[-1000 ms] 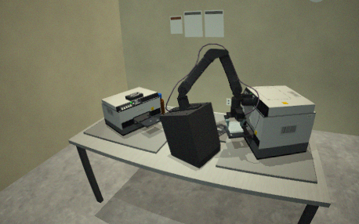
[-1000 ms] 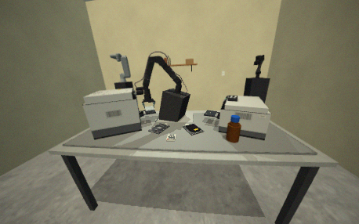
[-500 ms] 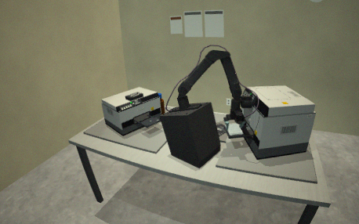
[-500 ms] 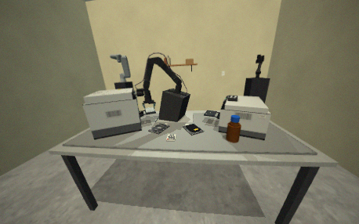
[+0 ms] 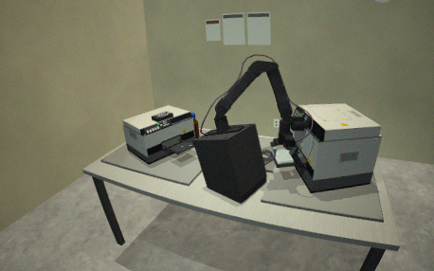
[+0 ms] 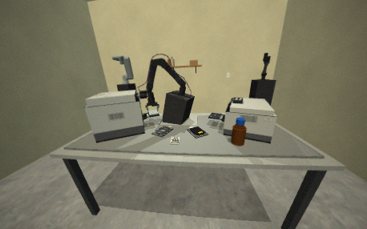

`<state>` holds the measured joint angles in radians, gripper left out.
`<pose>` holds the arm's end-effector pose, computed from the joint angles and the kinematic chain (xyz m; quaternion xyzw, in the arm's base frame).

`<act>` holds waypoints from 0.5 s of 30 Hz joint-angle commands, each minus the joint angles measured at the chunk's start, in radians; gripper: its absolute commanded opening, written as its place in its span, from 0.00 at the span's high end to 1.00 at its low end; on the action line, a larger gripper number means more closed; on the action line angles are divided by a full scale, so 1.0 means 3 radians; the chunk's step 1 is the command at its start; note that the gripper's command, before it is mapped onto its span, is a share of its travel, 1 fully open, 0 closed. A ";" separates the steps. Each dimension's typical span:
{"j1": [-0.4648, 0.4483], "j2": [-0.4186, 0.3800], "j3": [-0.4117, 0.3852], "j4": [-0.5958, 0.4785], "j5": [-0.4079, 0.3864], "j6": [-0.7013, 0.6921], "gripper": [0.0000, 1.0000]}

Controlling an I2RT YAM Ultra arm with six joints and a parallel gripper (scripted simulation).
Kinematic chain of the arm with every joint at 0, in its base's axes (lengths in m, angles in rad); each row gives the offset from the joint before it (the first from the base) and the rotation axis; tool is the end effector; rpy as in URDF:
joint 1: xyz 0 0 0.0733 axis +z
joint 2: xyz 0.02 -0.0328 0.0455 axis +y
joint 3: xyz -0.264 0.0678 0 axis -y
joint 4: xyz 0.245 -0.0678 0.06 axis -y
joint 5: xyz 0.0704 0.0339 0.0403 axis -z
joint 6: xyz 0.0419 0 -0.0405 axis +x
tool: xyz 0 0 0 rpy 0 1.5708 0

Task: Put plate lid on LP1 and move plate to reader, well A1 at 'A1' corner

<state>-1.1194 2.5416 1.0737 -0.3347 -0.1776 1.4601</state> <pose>0.1372 -0.2634 -0.0783 -0.9534 -0.2646 -0.0673 0.1285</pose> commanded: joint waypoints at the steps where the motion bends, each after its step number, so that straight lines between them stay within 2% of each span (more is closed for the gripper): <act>1: -0.0044 -0.0127 0.0085 -0.0052 0.0016 0.0012 0.14; 15: -0.0051 -0.0142 0.0087 -0.0070 0.0020 0.0005 0.14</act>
<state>-1.1194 2.5416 1.0737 -0.3401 -0.1776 1.4601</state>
